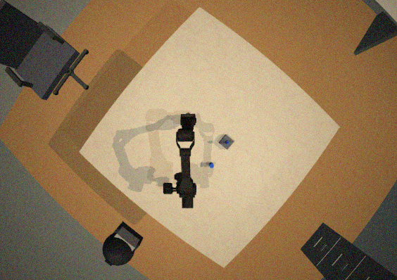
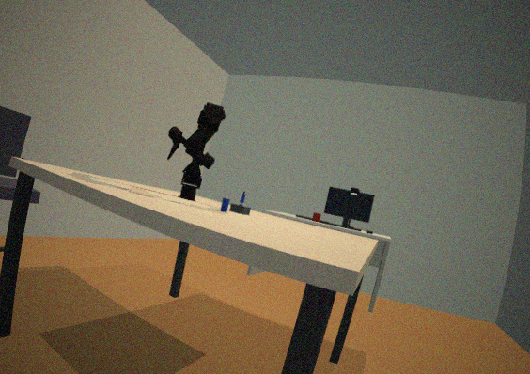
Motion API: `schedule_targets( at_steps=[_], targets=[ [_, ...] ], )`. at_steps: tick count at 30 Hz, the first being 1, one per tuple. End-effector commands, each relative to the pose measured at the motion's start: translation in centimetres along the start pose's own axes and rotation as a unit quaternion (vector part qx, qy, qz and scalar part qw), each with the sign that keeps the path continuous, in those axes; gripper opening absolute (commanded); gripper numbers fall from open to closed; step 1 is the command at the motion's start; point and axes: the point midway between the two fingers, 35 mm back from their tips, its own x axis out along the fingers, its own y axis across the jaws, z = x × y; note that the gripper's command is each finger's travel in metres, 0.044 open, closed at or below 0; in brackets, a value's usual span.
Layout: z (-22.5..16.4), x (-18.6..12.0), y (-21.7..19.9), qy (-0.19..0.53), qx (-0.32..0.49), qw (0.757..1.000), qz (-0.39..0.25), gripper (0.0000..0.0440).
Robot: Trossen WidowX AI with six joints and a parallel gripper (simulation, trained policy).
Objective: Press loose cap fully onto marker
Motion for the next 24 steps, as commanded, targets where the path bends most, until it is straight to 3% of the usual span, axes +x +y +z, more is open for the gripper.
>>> schedule_targets(
  at_steps=[1,24],
  targets=[
    [-0.2,0.1,-1.0,-0.005,-0.009,1.000,-0.010,0.0318],
    [0.2,-1.1,-7.6,-0.026,-0.087,0.993,-0.069,0.0317]
  ],
)
